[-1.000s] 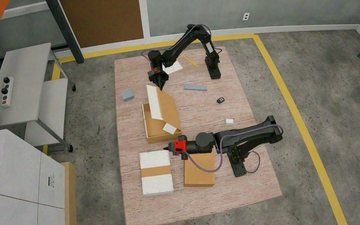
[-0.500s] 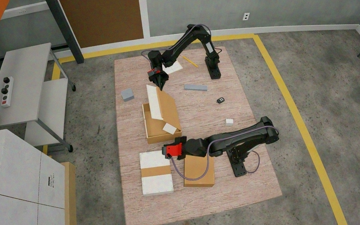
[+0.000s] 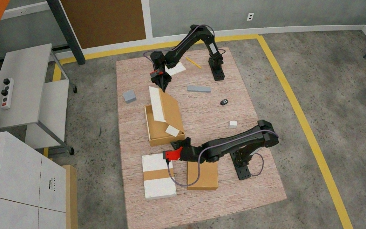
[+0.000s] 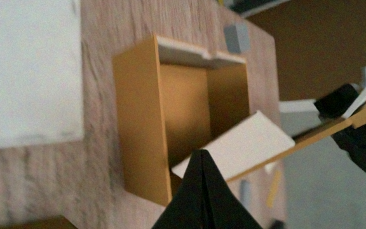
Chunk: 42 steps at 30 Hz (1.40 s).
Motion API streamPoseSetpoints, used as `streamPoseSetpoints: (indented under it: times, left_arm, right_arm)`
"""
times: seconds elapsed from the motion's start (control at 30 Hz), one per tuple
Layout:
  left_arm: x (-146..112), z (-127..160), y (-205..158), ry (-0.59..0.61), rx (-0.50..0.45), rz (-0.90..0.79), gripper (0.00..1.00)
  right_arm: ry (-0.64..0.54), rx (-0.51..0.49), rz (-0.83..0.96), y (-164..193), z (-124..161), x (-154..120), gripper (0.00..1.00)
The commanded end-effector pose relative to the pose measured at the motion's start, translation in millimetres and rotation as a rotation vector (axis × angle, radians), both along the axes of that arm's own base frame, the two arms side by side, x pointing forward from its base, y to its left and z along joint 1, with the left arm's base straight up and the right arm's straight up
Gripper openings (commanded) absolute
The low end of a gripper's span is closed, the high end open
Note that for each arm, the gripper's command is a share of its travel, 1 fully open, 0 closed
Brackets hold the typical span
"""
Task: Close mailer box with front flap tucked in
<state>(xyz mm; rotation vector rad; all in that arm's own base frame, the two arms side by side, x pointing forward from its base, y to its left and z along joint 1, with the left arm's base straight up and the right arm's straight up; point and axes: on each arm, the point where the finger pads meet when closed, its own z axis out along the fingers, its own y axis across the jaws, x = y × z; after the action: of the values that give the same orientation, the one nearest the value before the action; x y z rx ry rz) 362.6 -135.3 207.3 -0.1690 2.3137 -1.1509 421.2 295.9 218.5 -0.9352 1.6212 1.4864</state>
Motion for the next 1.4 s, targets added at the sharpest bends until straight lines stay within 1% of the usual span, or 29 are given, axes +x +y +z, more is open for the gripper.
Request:
streamPoseSetpoints:
  times: [0.0, 0.03, 0.07, 0.1, 0.23, 0.3, 0.4, 0.43, 0.47, 0.5, 0.57, 0.6, 0.67, 0.7, 0.77, 0.8, 1.03, 1.13, 1.2, 1.37]
  left_arm:
    - [-16, -7, -16, 0.093, -0.094, -0.065, 0.01]
    - [-14, 3, -18, 0.087, -0.117, -0.075, 0.01]
    - [-22, -10, -22, 0.152, -0.14, -0.085, 0.01]
    - [-26, -17, -22, 0.191, -0.162, -0.087, 0.01]
    - [-43, -26, -35, 0.354, -0.266, -0.126, 0.01]
    - [-48, -25, -40, 0.404, -0.309, -0.144, 0.01]
    - [-48, -24, -41, 0.395, -0.311, -0.15, 0.01]
    - [-38, -5, -40, 0.311, -0.296, -0.158, 0.01]
    - [-37, -1, -39, 0.274, -0.276, -0.154, 0.01]
    - [-42, -38, -38, 0.384, -0.271, -0.131, 0.01]
    - [-42, -38, -38, 0.384, -0.271, -0.131, 0.01]
    - [-33, -18, -40, 0.326, -0.27, -0.14, 0.01]
    - [-27, -8, -42, 0.293, -0.27, -0.144, 0.01]
    - [-24, -17, -43, 0.314, -0.265, -0.134, 0.01]
    - [-22, -19, -43, 0.314, -0.256, -0.123, 0.01]
    - [-22, -14, -44, 0.3, -0.258, -0.127, 0.01]
    - [-17, -20, -52, 0.314, -0.262, -0.128, 0.01]
    - [-17, -16, -52, 0.3, -0.259, -0.126, 0.01]
    - [-15, -23, -55, 0.322, -0.264, -0.13, 0.01]
    - [-11, -24, -60, 0.316, -0.262, -0.125, 0.01]
  right_arm:
    - [-0.052, 0.003, -0.022, 3, 9, 9, 0.01]
    - [-0.052, 0.003, -0.022, 3, 9, 9, 0.01]
    - [-0.052, 0.003, -0.022, 3, 9, 9, 0.01]
    - [-0.052, 0.003, -0.022, 3, 9, 9, 0.01]
    - [-0.052, 0.003, -0.022, 3, 9, 9, 0.01]
    - [-0.052, 0.003, -0.022, 3, 9, 9, 0.01]
    - [-0.052, 0.003, -0.022, 3, 9, 9, 0.01]
    - [-0.052, 0.003, -0.022, 3, 9, 9, 0.01]
    - [-0.052, 0.003, -0.022, 3, 9, 9, 0.01]
    - [-0.052, 0.003, -0.022, 3, 9, 9, 0.01]
    - [-0.052, 0.003, -0.022, 3, 9, 9, 0.01]
    - [-0.052, 0.003, -0.022, 3, 9, 9, 0.01]
    - [-0.052, 0.003, -0.022, 3, 9, 9, 0.01]
    - [-0.052, 0.003, -0.022, 3, 9, 9, 0.01]
    - [-0.052, 0.003, -0.022, 3, 9, 9, 0.01]
    - [-0.052, 0.003, -0.022, 3, 9, 9, 0.01]
    - [-0.052, 0.003, -0.022, 3, 9, 9, 0.01]
    - [-0.052, 0.003, -0.022, 3, 9, 9, 0.01]
    - [-0.052, 0.003, -0.022, 3, 9, 9, 0.01]
    - [-0.052, 0.003, -0.022, 3, 9, 9, 0.01]
